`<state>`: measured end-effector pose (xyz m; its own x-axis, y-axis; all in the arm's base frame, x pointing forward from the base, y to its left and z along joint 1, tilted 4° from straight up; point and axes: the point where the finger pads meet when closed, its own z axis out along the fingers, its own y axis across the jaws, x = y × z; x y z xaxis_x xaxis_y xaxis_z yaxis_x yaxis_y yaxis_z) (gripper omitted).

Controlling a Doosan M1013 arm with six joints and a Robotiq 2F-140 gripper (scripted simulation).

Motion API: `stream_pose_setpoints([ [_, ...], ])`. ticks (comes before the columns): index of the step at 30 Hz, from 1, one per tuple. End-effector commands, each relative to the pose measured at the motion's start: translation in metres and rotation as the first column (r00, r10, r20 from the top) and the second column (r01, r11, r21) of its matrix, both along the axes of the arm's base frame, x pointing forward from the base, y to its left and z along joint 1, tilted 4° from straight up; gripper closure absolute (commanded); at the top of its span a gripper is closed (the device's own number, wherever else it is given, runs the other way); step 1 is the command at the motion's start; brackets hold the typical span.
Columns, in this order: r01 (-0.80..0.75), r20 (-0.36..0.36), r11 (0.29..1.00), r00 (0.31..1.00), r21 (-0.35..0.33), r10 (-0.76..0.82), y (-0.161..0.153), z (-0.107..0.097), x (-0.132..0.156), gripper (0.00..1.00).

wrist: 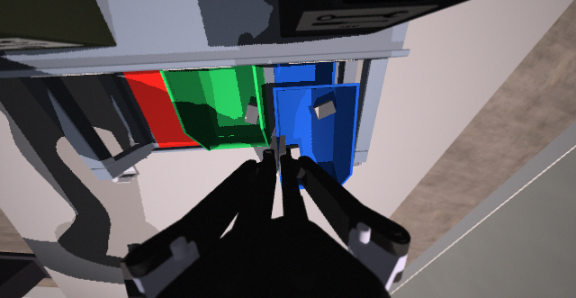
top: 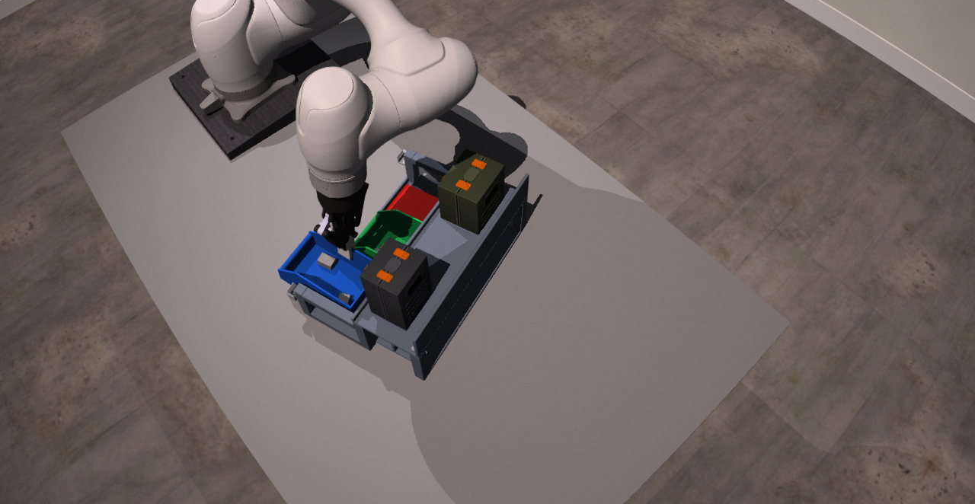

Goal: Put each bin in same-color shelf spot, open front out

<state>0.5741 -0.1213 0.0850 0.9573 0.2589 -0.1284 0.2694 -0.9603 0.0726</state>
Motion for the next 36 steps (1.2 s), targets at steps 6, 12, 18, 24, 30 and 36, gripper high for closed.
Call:
stream_pose_setpoints([
  [6,0.0,0.002,1.0,1.0,0.001,0.0,0.0,0.0,0.001,0.9],
  [12,0.0,0.004,1.0,1.0,0.001,0.0,0.001,0.0,0.003,0.9],
  [18,-0.001,0.008,1.0,1.0,0.002,0.001,0.002,0.0,0.006,0.9],
  [24,-0.001,0.013,1.0,1.0,0.004,0.001,0.003,-0.001,0.009,0.9],
  [30,-0.001,0.017,1.0,1.0,0.005,0.001,0.003,-0.001,0.012,0.9],
  [36,-0.002,0.021,1.0,1.0,0.006,0.002,0.004,-0.001,0.015,0.9],
])
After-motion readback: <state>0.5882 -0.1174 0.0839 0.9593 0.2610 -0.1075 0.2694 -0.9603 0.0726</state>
